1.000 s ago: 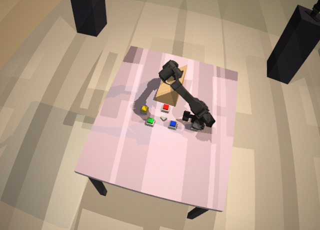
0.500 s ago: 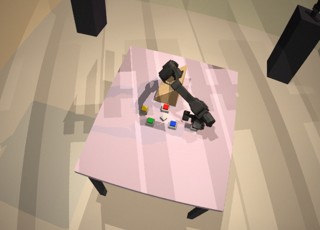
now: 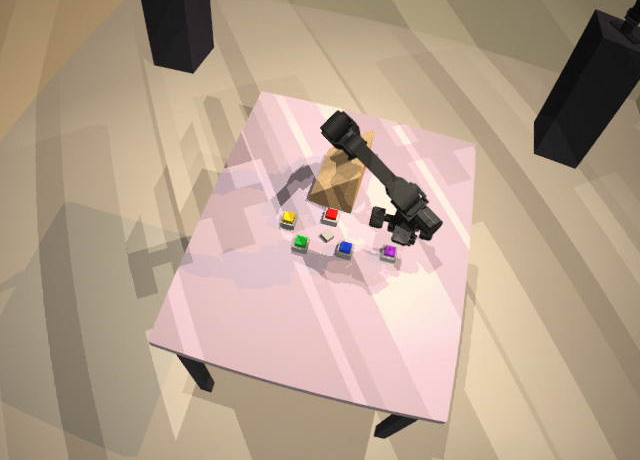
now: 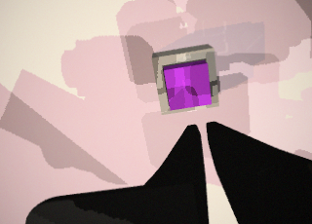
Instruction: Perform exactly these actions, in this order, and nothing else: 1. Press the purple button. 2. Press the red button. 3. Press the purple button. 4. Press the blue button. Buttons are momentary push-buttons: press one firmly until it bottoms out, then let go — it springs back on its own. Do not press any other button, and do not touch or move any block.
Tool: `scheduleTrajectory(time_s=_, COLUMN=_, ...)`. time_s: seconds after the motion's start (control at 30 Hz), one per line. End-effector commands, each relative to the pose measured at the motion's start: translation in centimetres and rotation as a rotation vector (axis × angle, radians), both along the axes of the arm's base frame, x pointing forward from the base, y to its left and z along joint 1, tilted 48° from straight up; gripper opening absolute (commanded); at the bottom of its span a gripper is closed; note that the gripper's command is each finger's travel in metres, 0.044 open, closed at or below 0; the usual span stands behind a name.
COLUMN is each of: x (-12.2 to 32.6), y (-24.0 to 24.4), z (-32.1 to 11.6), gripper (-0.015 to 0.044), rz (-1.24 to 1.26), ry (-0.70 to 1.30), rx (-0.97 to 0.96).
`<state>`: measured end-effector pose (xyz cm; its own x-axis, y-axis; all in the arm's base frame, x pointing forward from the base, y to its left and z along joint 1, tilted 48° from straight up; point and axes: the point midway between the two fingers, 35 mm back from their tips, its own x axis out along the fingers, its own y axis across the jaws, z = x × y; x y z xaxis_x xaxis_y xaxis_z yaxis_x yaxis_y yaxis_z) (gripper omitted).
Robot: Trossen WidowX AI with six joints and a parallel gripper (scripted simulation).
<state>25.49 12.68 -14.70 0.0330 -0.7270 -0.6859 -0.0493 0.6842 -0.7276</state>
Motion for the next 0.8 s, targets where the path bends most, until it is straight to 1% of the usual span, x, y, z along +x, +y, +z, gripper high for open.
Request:
scheduleTrajectory(time_s=0.0, x=-0.2, y=0.7, z=0.8, gripper=0.002, rz=-0.012, ry=0.004, rx=-0.003)
scheduleTrajectory(time_s=0.1, x=0.8, y=-0.6, z=2.5, gripper=0.002, rz=-0.01, ry=0.004, rx=0.001)
scheduleTrajectory(time_s=0.3, x=3.1, y=-7.2, z=9.4, gripper=0.002, rz=-0.01, ry=0.005, rx=-0.006)
scheduleTrajectory(time_s=0.37, x=3.1, y=-8.7, z=10.8, gripper=0.002, rz=-0.011, ry=0.005, rx=-0.012)
scheduleTrajectory(time_s=0.63, x=3.2, y=-9.1, z=10.7, gripper=0.002, rz=-0.012, ry=0.005, rx=-0.012)
scheduleTrajectory(time_s=0.77, x=3.3, y=-12.7, z=7.4, gripper=0.002, rz=-0.011, ry=0.004, rx=-0.014)
